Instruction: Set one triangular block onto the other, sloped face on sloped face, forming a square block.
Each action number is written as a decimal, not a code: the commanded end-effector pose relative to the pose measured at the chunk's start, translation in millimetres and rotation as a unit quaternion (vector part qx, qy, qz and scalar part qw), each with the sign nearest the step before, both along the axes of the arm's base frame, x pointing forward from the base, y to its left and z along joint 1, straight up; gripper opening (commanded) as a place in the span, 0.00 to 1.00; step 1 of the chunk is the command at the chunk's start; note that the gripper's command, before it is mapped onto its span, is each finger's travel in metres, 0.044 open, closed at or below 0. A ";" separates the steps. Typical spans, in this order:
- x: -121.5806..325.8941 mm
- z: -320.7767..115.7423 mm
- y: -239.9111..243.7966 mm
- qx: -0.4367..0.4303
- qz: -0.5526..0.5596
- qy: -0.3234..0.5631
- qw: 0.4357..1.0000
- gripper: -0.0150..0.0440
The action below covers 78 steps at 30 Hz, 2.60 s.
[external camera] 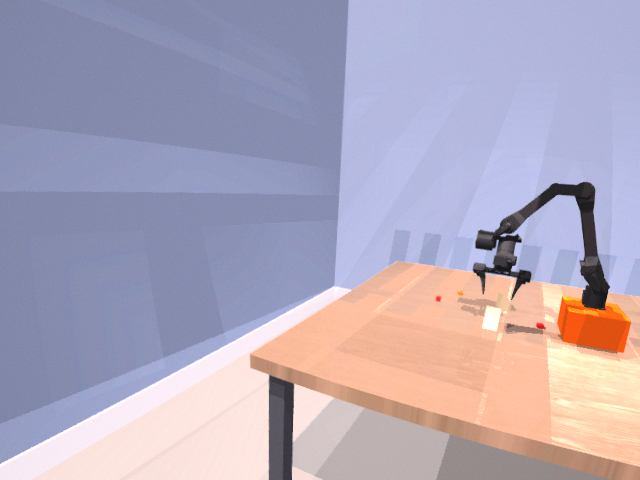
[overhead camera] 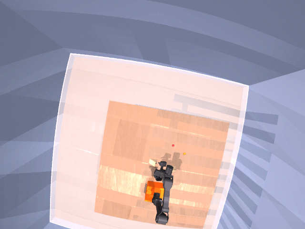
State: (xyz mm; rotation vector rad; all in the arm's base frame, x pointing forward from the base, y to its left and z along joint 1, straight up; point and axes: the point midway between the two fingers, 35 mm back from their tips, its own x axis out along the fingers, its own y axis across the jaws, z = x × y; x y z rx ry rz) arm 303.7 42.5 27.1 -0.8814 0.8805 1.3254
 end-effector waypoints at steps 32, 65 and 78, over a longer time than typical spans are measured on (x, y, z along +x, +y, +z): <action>7.6 -53.9 27.4 0.003 -0.001 0.006 1.000 1.00; 7.9 -80.9 42.5 0.005 -0.001 0.006 1.000 0.60; 8.2 -77.2 42.1 0.003 0.000 0.005 1.000 0.25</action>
